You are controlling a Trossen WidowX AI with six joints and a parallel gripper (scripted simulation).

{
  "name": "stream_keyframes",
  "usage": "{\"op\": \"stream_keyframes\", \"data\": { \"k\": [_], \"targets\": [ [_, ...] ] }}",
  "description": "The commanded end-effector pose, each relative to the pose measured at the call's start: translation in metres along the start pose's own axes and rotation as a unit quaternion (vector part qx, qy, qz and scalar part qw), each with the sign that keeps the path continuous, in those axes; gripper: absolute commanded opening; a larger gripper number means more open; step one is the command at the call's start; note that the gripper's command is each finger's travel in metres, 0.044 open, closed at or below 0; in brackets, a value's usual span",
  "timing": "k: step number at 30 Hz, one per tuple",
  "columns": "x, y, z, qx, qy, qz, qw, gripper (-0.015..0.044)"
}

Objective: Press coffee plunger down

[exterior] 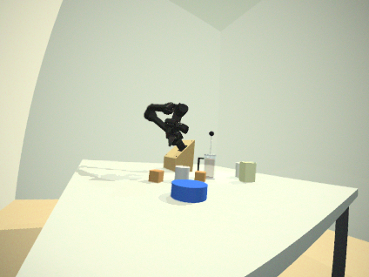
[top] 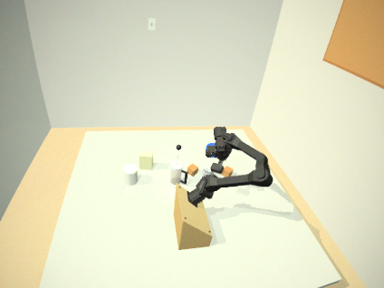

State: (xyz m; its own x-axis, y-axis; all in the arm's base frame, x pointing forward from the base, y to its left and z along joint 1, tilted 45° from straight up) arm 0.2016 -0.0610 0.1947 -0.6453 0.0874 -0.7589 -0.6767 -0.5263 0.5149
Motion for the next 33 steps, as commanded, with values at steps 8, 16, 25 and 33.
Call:
{"op": "stream_keyframes", "data": {
  "k": [8, 16, 25, 33],
  "targets": [
    [0.015, -0.092, 0.082, -0.207, 0.040, -0.232, 0.949, 0.0440],
    [0.039, -0.120, 0.133, -0.308, 0.013, -0.329, 0.893, 0.0440],
    [0.079, -0.138, 0.192, -0.410, -0.056, -0.423, 0.806, 0.0440],
    [0.094, -0.142, 0.180, -0.422, -0.069, -0.435, 0.793, 0.0440]
  ]
}}
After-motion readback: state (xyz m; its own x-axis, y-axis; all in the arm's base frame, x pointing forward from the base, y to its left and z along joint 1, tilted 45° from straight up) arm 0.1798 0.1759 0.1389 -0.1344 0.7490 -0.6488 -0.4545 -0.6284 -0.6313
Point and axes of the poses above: the point midway between the two fingers, 35 mm back from their tips, its own z axis back along the fingers, its own x axis across the jaws, y = z × x, the point moved 3 cm from there along z, back along the fingers, and after that the axes turned 8 degrees about -z, right-handed, at the moved point
